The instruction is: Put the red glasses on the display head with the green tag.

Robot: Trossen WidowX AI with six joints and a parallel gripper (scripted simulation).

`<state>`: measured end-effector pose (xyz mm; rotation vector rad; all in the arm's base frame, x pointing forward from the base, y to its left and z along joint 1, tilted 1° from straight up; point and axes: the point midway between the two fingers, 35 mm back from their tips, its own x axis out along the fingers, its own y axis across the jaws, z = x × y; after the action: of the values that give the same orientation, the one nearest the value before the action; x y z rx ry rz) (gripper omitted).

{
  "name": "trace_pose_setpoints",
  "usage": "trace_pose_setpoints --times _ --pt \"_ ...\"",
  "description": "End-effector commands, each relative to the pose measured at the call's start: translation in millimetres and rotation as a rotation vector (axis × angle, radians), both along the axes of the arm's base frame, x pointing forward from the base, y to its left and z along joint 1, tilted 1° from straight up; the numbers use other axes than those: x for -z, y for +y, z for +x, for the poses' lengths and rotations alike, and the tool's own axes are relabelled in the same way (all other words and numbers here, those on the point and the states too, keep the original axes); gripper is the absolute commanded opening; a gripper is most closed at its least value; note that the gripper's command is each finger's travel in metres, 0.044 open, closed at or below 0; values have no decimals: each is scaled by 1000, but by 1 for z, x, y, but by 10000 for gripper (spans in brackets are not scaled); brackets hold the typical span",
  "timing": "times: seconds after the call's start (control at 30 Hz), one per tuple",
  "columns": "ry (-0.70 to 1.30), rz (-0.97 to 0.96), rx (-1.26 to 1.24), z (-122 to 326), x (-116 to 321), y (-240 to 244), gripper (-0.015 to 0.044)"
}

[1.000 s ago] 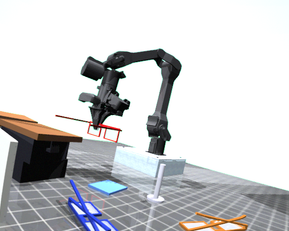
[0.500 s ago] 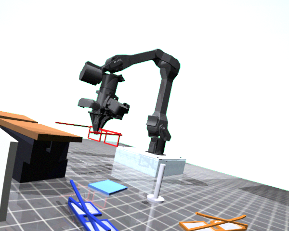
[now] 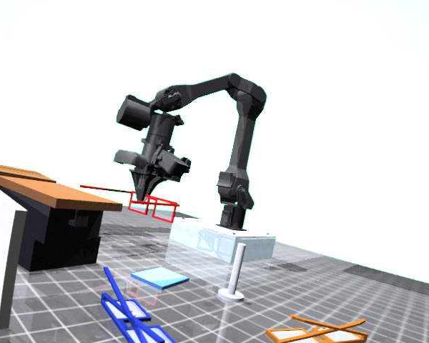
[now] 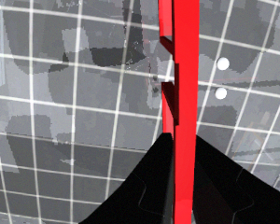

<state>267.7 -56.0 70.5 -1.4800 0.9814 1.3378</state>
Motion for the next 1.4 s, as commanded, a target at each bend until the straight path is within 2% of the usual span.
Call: trace_pose_setpoints --times 0.0,1.37 --pt "12 -2 4 -3 6 0 0" --pt "3 1 4 4 22 5 0"
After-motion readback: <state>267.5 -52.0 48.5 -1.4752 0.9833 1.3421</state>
